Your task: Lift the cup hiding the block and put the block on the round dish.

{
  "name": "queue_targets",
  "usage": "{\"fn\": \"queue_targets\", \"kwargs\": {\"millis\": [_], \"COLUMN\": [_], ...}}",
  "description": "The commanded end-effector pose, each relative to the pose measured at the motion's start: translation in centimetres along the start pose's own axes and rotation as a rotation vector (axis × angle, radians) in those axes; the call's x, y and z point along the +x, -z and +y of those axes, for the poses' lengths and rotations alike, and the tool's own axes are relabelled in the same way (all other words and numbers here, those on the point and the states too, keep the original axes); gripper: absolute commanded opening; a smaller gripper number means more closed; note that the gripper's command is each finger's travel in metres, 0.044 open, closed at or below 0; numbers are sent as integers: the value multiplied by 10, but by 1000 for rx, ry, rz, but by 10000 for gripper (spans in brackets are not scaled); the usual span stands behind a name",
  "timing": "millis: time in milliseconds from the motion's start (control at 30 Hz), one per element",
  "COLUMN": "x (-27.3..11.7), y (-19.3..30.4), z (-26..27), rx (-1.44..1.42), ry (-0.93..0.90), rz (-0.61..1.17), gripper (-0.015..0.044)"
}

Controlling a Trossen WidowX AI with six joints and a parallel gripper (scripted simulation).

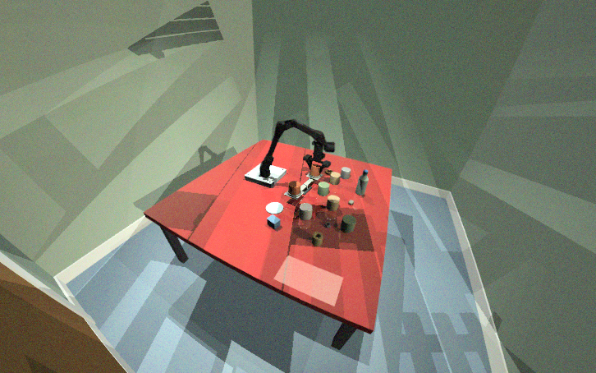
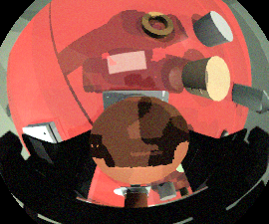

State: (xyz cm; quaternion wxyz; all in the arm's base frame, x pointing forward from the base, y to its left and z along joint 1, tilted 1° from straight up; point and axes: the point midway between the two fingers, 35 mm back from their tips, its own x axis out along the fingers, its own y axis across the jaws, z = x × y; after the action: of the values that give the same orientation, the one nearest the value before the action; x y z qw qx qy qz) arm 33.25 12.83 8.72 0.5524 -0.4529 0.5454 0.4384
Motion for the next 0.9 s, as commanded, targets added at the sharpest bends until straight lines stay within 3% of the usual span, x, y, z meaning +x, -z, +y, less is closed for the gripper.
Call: {"fn": "queue_targets", "kwargs": {"millis": [0,867], "x": [-9,-43], "y": [-4,-4], "z": [-4,-4], "rx": [-5,-5], "ry": [15,15], "rz": [-17,-17], "gripper": [0,0]}}
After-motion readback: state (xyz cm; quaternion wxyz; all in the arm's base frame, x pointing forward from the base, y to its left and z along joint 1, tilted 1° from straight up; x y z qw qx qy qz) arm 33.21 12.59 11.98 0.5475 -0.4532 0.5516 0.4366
